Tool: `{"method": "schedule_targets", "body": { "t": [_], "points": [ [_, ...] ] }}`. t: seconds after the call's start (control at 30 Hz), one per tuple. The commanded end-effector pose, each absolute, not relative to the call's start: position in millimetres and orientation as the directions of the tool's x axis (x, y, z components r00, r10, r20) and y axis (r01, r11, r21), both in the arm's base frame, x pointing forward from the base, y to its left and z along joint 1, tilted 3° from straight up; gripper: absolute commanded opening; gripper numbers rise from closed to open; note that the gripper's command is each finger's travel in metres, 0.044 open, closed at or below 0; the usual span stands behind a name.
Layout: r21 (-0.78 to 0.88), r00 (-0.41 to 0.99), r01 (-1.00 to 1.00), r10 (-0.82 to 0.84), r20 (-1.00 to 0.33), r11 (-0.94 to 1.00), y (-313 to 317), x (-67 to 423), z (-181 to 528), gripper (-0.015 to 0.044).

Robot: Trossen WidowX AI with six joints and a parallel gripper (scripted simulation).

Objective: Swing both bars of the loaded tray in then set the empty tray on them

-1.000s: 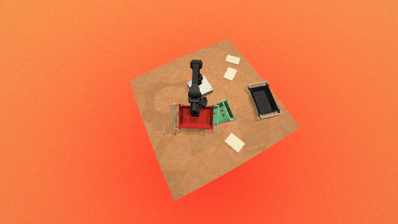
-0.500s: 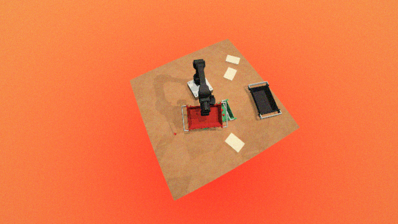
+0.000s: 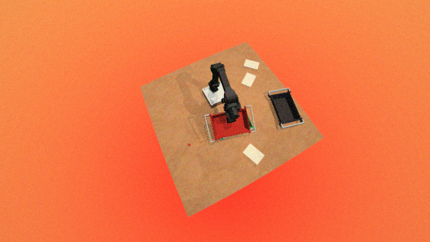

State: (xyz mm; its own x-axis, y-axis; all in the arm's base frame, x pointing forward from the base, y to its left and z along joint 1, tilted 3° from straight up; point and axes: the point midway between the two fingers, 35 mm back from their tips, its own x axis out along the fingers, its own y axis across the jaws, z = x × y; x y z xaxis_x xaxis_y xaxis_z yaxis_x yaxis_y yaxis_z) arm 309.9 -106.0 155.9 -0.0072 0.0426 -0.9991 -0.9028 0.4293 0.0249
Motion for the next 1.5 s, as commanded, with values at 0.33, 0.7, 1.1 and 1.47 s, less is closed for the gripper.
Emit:
{"method": "schedule_targets", "body": {
  "t": [0.33, 0.7, 1.1, 1.47],
  "points": [
    [-0.004, 0.02, -0.939, 0.041, -0.999, 0.343, -63.9, 321.2, 163.5, 0.0],
    [-0.004, 0.02, -0.939, 0.041, -0.999, 0.343, -63.9, 321.2, 163.5, 0.0],
    [-0.004, 0.02, -0.939, 0.041, -0.999, 0.343, -63.9, 321.2, 163.5, 0.0],
    [-0.004, 0.02, -0.939, 0.041, -0.999, 0.343, -63.2, 321.6, 163.6, 0.0]
  ]
}}
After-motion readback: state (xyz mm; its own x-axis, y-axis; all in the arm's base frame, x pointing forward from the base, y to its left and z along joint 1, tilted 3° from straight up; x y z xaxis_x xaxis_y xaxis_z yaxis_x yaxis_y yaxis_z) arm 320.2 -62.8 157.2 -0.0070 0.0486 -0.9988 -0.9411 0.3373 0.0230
